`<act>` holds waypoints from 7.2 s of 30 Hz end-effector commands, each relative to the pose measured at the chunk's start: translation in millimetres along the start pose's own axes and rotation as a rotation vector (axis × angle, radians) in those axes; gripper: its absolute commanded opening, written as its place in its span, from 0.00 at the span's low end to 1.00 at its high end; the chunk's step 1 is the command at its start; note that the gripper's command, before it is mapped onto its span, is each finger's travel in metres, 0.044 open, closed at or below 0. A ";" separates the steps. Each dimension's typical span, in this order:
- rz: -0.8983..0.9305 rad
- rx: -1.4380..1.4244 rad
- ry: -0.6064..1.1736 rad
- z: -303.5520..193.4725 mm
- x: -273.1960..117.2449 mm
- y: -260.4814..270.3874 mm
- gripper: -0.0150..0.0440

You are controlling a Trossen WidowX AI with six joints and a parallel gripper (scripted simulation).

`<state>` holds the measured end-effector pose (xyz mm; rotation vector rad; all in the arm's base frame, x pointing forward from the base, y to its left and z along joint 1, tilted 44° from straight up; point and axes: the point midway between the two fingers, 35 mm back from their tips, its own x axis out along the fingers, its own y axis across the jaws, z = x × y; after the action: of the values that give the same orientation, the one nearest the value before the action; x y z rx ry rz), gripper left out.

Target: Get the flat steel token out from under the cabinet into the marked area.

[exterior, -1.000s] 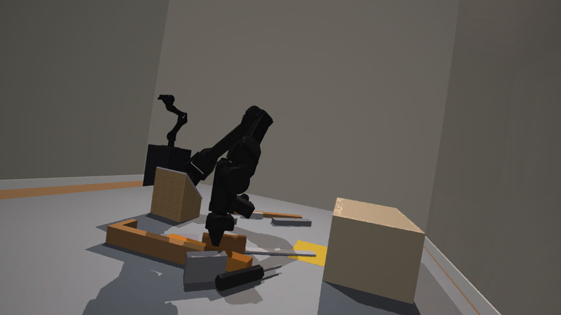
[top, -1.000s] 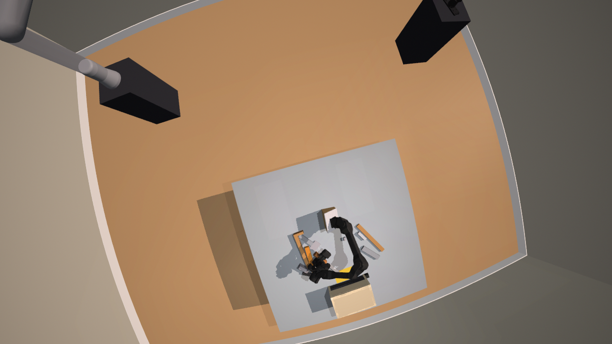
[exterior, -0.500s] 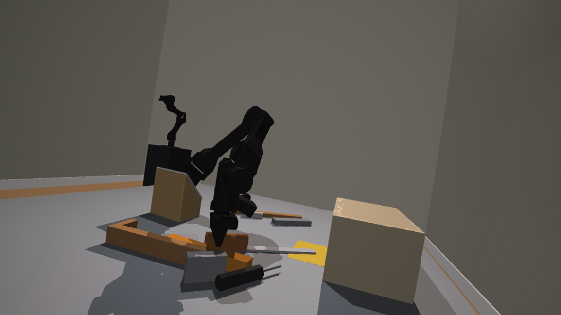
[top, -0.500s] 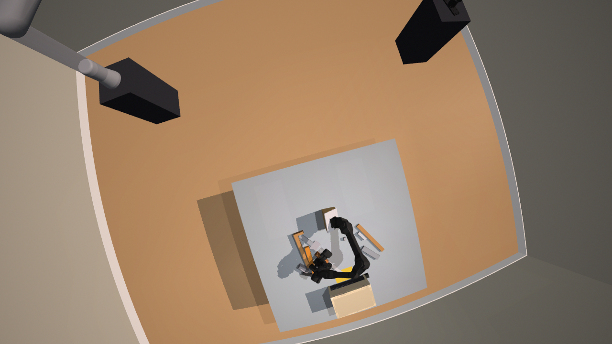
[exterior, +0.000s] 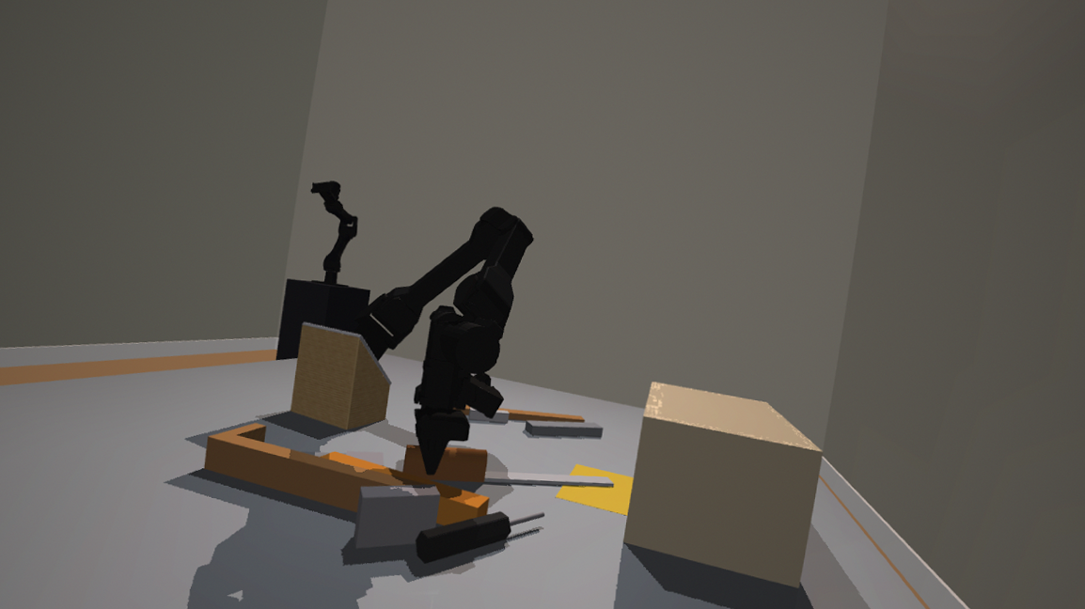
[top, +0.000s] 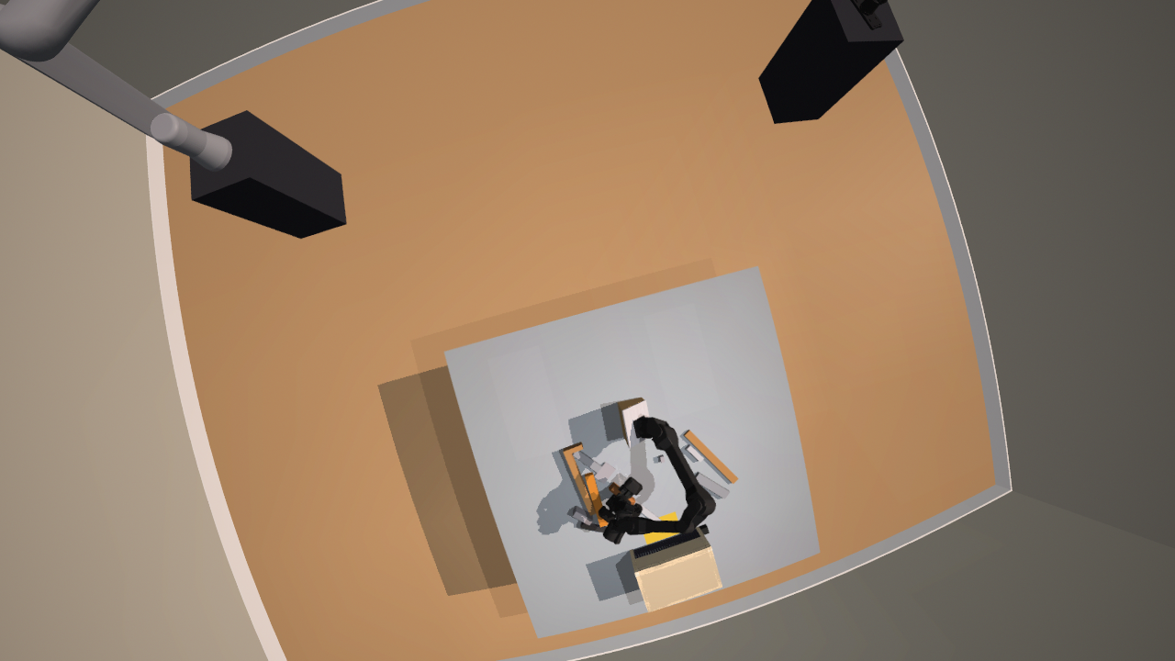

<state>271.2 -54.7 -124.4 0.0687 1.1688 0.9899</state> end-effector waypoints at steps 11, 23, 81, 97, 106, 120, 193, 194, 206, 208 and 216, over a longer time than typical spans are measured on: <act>-0.001 -0.001 -0.005 11.6 -0.6 13.4 0.25; 0.000 -0.001 -0.005 20.8 -0.5 24.4 0.25; 0.005 -0.001 -0.007 63.7 -0.2 77.7 0.25; 0.006 -0.001 -0.008 73.9 -0.2 92.7 0.25; 0.006 -0.001 -0.008 77.6 -0.2 101.3 0.25; 0.007 0.000 -0.008 83.4 -0.3 114.9 0.25; 0.011 0.001 -0.009 112.6 -0.9 185.7 0.25; 0.011 0.001 -0.009 113.0 -0.9 186.7 0.25; 0.012 0.001 -0.010 117.8 -1.1 198.9 0.25; 0.012 0.001 -0.010 118.7 -1.1 201.1 0.25; 0.012 0.001 -0.010 122.0 -1.2 209.5 0.25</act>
<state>240.1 119.2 35.6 0.0805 1.1635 0.9993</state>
